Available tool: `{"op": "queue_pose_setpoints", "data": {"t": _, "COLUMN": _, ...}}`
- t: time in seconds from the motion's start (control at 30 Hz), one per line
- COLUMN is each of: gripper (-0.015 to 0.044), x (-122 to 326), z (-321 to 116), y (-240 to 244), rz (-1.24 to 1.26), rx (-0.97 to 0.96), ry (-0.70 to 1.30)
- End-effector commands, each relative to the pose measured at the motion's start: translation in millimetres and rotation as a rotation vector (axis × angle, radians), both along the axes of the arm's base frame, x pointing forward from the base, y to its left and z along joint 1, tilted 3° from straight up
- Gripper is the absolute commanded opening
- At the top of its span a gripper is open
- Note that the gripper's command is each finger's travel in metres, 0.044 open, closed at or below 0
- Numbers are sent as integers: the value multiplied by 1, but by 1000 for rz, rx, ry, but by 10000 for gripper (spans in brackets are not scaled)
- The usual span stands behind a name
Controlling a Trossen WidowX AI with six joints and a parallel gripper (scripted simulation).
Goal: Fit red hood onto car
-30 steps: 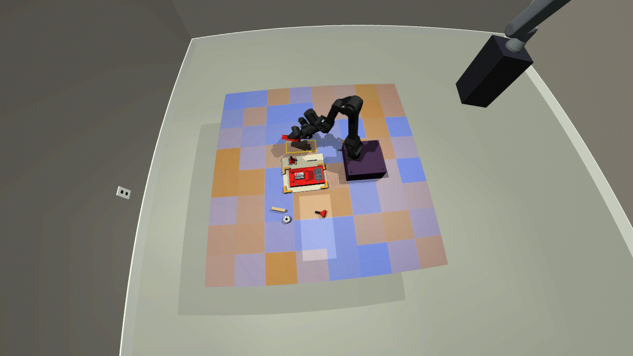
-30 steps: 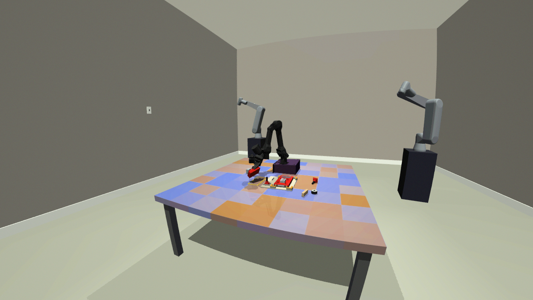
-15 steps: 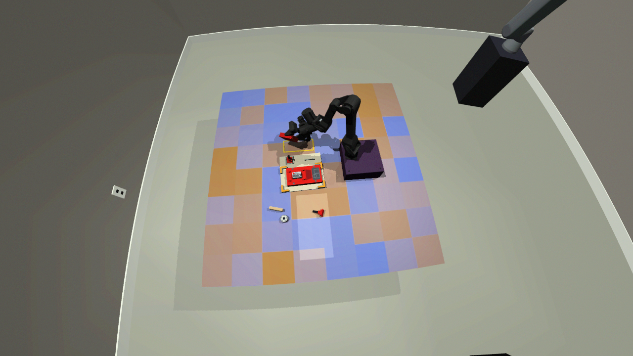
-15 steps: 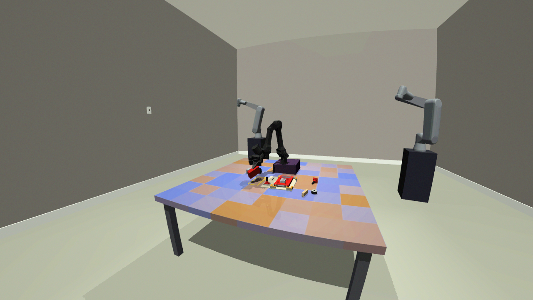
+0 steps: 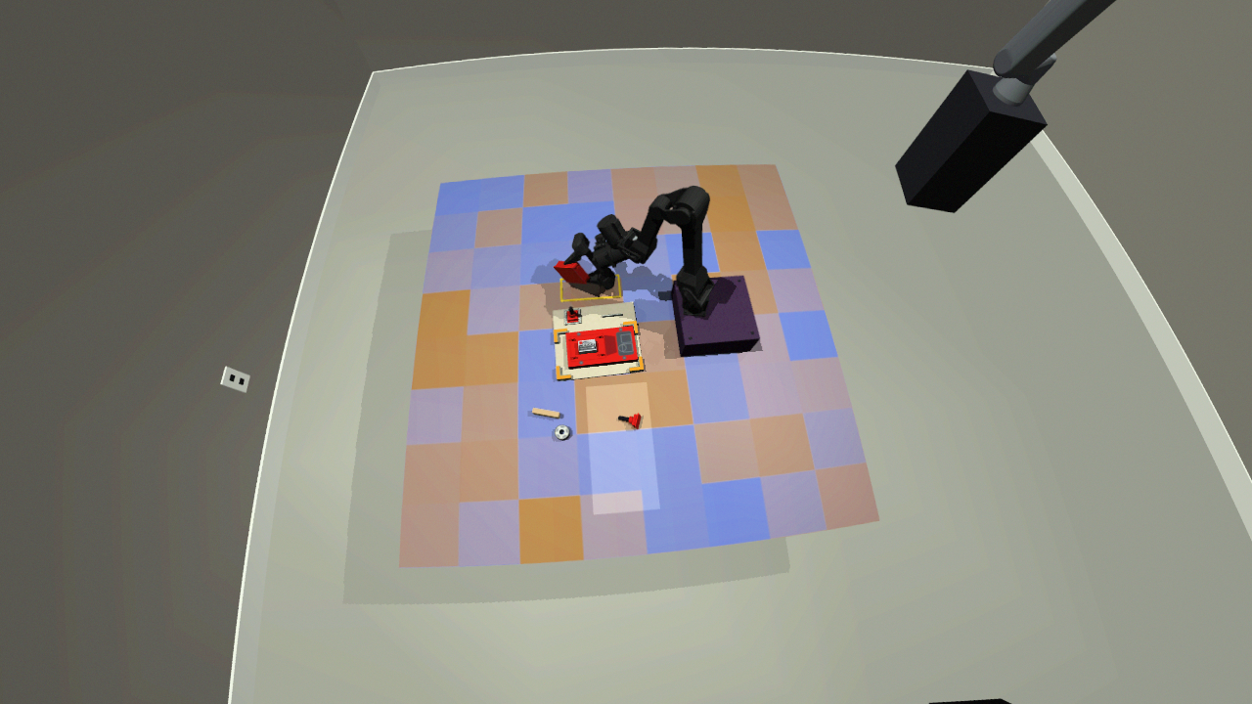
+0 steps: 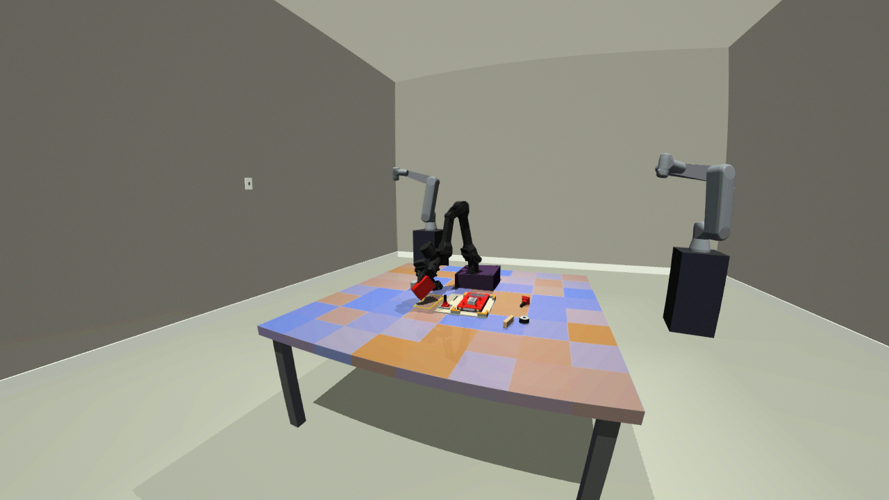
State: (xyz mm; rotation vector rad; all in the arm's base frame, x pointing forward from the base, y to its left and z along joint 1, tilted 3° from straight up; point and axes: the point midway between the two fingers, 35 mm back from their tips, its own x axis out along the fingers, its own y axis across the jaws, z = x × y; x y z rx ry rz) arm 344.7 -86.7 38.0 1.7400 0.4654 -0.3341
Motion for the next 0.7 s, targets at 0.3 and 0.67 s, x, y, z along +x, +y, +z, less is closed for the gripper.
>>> {"op": "queue_pose_setpoints", "data": {"t": 0.3, "gripper": 0, "x": -2, "z": -11, "y": -2, "rz": -171, "rx": 327, "ry": 44}}
{"op": "queue_pose_setpoints", "data": {"t": 0.67, "gripper": 0, "x": -7, "z": -27, "y": -3, "rz": -324, "rx": 616, "ry": 87}}
